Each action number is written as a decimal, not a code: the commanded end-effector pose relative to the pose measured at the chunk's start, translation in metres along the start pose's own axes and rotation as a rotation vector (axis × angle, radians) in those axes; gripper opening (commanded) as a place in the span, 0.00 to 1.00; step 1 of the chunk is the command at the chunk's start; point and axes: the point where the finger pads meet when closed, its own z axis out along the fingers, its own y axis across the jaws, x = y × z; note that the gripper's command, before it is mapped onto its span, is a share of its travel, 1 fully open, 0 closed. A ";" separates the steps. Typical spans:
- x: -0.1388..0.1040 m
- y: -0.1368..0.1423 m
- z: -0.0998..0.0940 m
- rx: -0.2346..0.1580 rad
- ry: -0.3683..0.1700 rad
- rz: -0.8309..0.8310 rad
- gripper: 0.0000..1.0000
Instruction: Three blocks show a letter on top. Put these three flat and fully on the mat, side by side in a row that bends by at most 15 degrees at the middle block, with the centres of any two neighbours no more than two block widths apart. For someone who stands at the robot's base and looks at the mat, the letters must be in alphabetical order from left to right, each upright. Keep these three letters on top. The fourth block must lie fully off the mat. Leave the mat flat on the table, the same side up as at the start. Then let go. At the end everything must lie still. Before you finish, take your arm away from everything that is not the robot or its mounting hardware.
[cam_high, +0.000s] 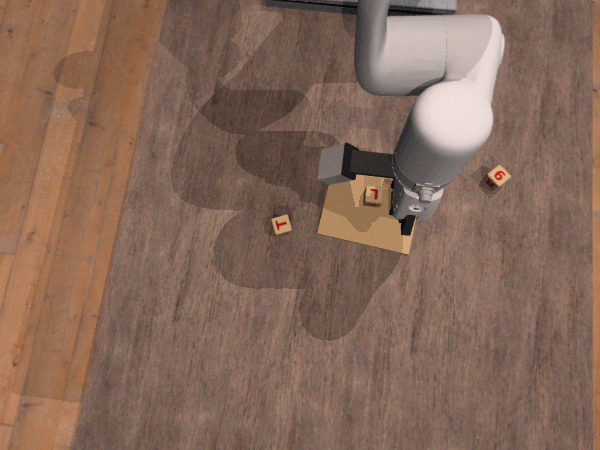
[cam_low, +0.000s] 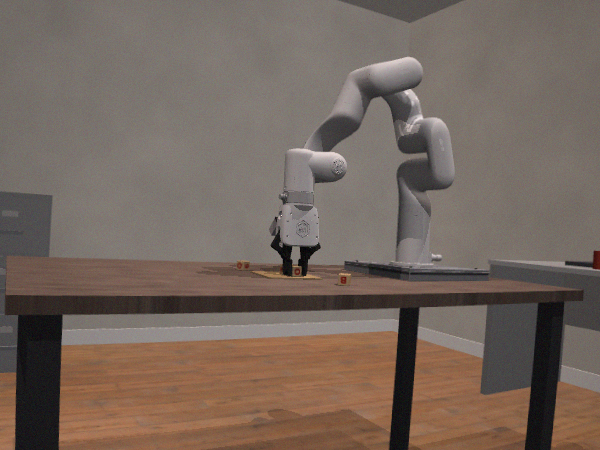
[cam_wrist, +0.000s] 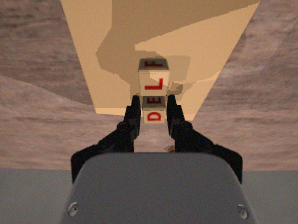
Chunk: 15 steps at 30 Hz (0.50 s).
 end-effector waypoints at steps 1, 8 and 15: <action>0.000 -0.001 -0.001 0.003 0.000 0.000 0.42; 0.000 -0.001 -0.001 0.003 0.000 0.000 0.42; 0.000 -0.001 -0.004 0.003 0.000 0.000 0.42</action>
